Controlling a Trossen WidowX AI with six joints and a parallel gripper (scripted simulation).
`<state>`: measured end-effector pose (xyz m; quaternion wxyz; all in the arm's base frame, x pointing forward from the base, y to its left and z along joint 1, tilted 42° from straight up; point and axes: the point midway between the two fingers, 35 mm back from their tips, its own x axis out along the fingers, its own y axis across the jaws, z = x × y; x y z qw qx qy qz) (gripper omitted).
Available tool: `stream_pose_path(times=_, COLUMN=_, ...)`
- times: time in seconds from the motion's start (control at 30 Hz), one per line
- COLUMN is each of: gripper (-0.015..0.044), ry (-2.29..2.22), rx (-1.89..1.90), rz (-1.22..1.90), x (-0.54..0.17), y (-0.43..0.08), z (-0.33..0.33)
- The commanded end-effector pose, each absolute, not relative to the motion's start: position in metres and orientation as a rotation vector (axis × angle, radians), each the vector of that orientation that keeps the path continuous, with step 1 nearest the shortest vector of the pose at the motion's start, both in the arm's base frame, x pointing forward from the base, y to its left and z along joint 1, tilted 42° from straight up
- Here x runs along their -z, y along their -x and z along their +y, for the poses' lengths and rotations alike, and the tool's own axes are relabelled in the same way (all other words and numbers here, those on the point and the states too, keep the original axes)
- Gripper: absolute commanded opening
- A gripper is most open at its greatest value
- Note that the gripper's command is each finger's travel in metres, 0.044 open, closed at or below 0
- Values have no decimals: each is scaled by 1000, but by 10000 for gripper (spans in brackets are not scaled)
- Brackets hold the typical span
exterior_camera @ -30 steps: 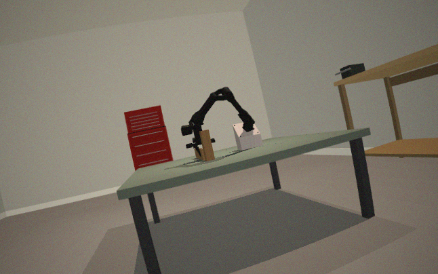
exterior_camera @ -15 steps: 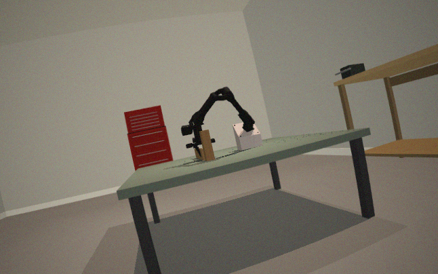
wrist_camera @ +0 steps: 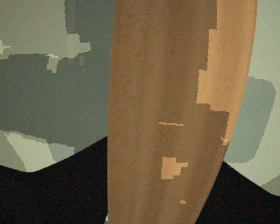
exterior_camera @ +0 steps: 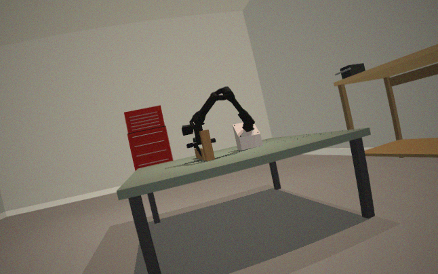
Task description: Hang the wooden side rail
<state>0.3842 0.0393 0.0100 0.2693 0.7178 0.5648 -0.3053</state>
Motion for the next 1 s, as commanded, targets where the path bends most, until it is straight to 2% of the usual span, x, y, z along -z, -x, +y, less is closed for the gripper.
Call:
stream_pose_path(times=0.0, gripper=0, ry=-1939, rx=836, rz=1528, x=-9, y=-379, z=39)
stream_pose_path(times=0.97, gripper=0, ry=-1932, rx=818, rz=1523, x=-10, y=-375, z=42)
